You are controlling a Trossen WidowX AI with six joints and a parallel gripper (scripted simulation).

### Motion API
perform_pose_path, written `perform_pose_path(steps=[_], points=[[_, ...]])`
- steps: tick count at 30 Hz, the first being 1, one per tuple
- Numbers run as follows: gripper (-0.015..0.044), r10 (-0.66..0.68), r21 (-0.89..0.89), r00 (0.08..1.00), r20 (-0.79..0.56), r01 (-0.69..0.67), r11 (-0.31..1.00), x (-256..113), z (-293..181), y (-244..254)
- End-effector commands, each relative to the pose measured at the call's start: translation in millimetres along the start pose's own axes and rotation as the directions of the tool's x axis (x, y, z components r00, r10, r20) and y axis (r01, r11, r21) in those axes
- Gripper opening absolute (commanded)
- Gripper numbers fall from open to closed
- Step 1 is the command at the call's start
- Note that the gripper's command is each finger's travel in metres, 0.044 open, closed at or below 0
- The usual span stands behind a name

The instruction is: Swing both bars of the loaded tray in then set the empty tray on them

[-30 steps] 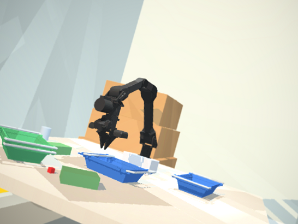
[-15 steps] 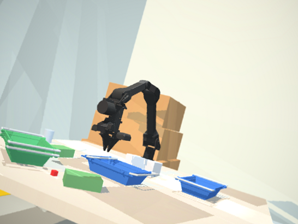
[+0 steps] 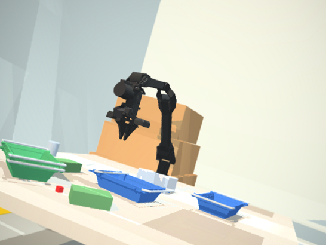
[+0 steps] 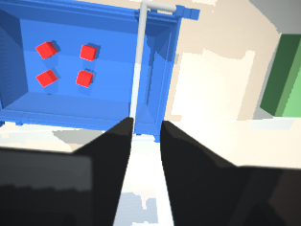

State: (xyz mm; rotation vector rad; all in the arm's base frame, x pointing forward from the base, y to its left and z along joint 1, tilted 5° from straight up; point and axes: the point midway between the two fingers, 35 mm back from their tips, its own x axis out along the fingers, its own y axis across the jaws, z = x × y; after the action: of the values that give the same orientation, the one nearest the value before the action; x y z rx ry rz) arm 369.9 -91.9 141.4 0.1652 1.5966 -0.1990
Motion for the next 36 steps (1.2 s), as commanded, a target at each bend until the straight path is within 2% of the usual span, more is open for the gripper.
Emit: perform_pose_path(steps=[1,2,4,7,11,15,16,21,27,32,36], points=[[0.008,0.0,0.003,1.0,0.023,0.0,1.0,-41.2,-7.4,0.2],[0.008,0.0,-0.02,1.0,0.011,0.0,1.0,-11.3,-0.4,1.4],[0.008,0.002,-0.179,1.0,0.011,0.0,0.984,-6.3,3.3,12.7],[0.008,0.006,-0.516,1.0,0.009,0.0,0.856,5.0,10.2,38.9],[0.008,0.01,-0.855,1.0,0.006,0.0,0.518,20.7,15.9,75.1],[0.008,0.014,-0.998,1.0,0.002,0.001,0.062,37.0,17.7,112.3],[0.008,0.014,-1.0,1.0,0.001,0.002,-0.032,40.2,17.5,119.5],[0.008,0.016,-0.942,1.0,-0.002,0.004,-0.335,51.0,15.9,143.6],[0.008,0.018,-0.747,1.0,-0.006,0.008,-0.665,64.7,11.6,173.6],[0.008,0.019,-0.499,1.0,-0.01,0.012,-0.867,76.5,5.9,198.4],[0.008,0.019,-0.262,1.0,-0.013,0.015,-0.965,86.0,0.0,218.1]])
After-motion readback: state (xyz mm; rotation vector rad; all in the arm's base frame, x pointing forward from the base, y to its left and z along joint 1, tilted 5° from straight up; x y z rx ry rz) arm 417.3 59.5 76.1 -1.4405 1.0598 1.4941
